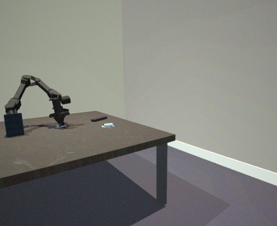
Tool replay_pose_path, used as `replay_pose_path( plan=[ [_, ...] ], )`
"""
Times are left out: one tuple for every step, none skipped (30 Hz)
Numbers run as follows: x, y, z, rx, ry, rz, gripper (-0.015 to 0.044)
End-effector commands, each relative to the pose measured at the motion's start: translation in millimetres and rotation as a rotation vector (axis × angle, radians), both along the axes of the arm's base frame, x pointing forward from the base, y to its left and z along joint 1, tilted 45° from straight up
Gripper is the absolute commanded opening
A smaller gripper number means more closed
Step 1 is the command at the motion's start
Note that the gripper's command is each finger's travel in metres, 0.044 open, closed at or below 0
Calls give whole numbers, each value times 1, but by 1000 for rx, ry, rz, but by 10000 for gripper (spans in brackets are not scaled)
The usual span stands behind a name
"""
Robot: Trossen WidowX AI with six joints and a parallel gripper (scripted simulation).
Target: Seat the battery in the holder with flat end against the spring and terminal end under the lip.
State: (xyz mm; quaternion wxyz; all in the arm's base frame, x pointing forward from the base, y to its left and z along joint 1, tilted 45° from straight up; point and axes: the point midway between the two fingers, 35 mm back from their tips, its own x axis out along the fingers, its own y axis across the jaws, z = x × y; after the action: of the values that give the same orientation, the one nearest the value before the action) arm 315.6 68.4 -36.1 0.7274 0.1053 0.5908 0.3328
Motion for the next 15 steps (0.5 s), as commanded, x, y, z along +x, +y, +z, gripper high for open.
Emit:
replay_pose_path(
  plan=[
    [-7, 3, -5, -16, 50, 28, 69],
    [-7, 3, -5, -19, 54, 31, 69],
    [-7, 4, -4, -22, 58, 35, 69],
    [-7, 4, -4, -25, 62, 39, 69],
    [-7, 4, -4, -27, 66, 42, 69],
    [-7, 4, -4, -30, 70, 46, 69],
    [-7, 4, -3, -34, 73, 49, 69],
    [-7, 4, -3, -37, 77, 53, 69],
    [-7, 4, -3, -40, 81, 56, 69],
    [-7, 5, -2, -44, 85, 60, 69],
    [-7, 5, -2, -48, 88, 63, 69],
    [-7, 5, -2, -50, 89, 65, 69],
    [-7, 5, -2, -50, 90, 65, 69],
    [-7, 5, -2, -50, 90, 65, 69],
    [-7, 5, -2, -50, 90, 65, 69]
  ],
)
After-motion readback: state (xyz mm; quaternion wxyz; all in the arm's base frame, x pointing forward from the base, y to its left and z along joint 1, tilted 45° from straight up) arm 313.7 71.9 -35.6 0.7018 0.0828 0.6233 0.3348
